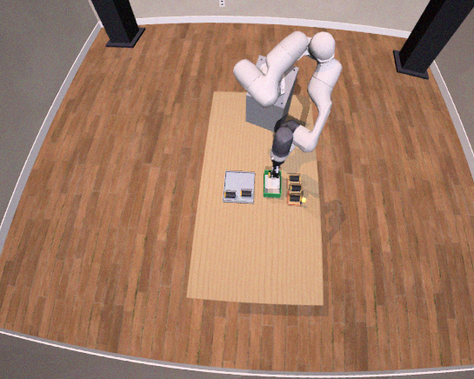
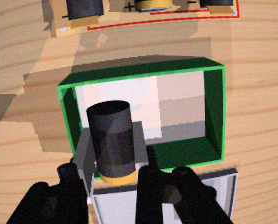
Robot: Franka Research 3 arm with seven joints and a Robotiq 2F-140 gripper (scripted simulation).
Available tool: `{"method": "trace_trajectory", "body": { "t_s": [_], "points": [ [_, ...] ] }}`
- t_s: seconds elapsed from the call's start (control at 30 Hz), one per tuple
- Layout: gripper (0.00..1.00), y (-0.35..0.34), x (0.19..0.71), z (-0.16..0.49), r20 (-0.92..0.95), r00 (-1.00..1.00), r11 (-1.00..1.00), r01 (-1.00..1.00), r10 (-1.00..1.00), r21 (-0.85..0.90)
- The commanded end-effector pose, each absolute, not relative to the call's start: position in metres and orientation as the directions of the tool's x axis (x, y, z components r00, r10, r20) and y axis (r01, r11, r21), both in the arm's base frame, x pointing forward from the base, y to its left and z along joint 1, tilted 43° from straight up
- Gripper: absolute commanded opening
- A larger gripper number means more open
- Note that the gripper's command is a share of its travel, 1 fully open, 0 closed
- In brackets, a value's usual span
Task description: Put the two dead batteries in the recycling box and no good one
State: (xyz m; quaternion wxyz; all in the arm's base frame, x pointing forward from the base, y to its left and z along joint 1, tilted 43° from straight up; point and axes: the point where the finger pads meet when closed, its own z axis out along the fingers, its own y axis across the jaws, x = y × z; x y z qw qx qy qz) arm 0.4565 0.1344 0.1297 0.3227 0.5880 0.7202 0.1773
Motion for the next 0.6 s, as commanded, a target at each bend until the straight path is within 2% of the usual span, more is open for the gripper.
{"method": "trace_trajectory", "body": {
  "t_s": [0.0,0.57],
  "points": [
    [0.16,0.1342,0.4561,0.1297,-0.26,-0.106,0.252,0.731,0.96,0.634],
    [0.16,0.1328,0.457,0.1308,-0.26,-0.106,0.252,0.731,0.96,0.634]
  ]
}}
